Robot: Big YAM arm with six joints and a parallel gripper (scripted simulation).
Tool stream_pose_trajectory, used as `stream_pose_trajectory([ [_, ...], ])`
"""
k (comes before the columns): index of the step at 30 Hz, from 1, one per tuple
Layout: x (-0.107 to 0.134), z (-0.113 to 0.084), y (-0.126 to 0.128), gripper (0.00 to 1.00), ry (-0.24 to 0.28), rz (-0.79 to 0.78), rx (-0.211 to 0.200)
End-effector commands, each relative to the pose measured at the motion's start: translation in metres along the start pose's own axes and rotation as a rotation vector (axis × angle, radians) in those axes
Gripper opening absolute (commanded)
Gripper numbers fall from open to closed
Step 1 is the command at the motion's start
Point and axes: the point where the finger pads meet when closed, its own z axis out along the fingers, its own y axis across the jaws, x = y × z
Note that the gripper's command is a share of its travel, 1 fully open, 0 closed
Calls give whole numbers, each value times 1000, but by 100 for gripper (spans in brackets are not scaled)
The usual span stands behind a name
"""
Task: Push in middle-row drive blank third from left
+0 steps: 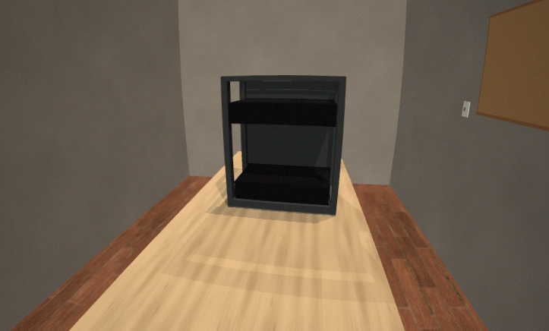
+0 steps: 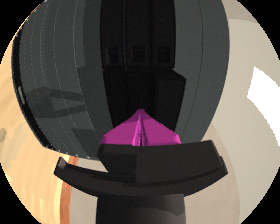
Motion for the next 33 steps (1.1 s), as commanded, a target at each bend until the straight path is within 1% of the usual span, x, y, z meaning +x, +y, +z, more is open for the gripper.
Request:
stream_pose_trajectory([
  [1,-17,24,-8,0,-42,-35,-6],
  [23,-17,33,-6,0,-41,-34,-8],
  [33,-16,33,-5,0,-38,-31,-10],
])
